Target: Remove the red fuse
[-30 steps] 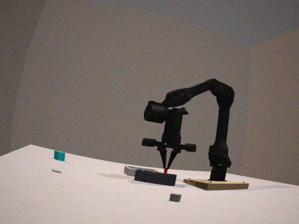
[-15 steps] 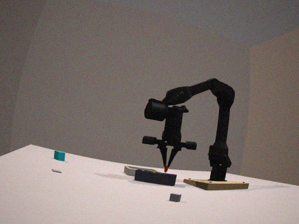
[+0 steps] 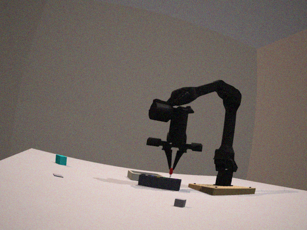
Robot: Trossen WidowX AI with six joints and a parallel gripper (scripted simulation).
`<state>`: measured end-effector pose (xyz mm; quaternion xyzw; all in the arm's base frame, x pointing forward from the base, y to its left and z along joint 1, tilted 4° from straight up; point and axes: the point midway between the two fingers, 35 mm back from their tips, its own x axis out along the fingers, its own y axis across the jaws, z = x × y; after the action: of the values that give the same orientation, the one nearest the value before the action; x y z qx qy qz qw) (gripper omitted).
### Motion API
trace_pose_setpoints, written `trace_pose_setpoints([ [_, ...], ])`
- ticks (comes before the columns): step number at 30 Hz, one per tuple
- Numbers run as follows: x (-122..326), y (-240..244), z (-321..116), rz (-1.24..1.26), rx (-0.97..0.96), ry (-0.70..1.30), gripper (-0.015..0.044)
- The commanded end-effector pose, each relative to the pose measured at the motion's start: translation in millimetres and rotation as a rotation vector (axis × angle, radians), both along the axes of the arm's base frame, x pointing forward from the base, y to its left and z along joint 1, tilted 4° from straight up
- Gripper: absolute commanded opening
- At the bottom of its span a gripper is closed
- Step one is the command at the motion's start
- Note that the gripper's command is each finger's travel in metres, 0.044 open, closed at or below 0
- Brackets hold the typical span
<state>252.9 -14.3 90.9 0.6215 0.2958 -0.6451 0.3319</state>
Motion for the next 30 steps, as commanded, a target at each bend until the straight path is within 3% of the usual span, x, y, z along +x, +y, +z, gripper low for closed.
trace_pose_setpoints([
  [1, 2, 1, 8, -0.005, 0.003, -0.009, 0.0000],
  [16, 3, -1, 22, -0.005, 0.003, -0.009, 0.0000],
  [30, 17, -69, 29, -0.005, -0.001, -0.011, 0.0000],
])
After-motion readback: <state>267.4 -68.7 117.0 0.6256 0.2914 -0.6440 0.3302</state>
